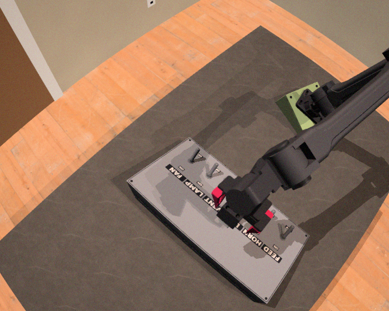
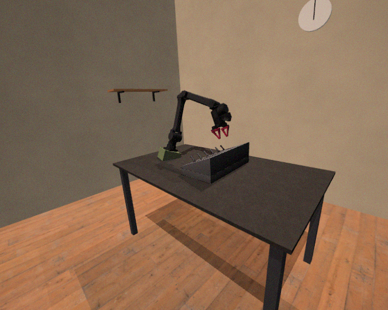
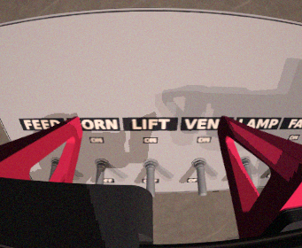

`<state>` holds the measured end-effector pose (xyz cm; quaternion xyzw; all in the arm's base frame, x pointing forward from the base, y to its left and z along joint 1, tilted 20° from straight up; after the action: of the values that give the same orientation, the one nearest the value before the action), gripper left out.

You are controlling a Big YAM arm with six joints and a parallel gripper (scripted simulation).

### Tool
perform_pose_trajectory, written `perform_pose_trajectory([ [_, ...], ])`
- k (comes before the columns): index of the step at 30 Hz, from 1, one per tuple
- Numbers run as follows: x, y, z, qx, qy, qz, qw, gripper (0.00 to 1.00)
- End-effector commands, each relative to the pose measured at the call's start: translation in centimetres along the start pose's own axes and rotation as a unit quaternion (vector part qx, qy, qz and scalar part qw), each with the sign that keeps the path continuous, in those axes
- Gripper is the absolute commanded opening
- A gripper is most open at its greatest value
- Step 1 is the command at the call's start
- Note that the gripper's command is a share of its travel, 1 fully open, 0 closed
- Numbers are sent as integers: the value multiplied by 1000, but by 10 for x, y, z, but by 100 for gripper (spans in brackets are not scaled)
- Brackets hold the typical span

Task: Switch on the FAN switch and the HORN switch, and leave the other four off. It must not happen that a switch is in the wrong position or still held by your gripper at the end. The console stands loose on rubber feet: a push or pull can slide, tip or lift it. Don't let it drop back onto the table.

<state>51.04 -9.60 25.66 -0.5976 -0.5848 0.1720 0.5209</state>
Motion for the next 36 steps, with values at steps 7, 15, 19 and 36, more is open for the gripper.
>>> perform_pose_trajectory([
  [7, 2, -8, -12, -21, -8, -3, 1000, 100],
  [15, -3, -8, -13, -21, -5, -2, 1000, 100],
  [19, -12, -5, -14, -18, -4, -1, 1000, 100],
  [36, -52, -19, -41, -35, -12, 0, 999, 100],
])
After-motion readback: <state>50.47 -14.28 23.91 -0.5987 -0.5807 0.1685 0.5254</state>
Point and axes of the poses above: the point where the finger pads meet when closed, its own y axis out along the fingers, its own x axis across the jaws, z = x × y, the point moved 2 cm from there along -y, back along the fingers, and after that the axes turned 11 degrees about y, right-handed, at the moved point
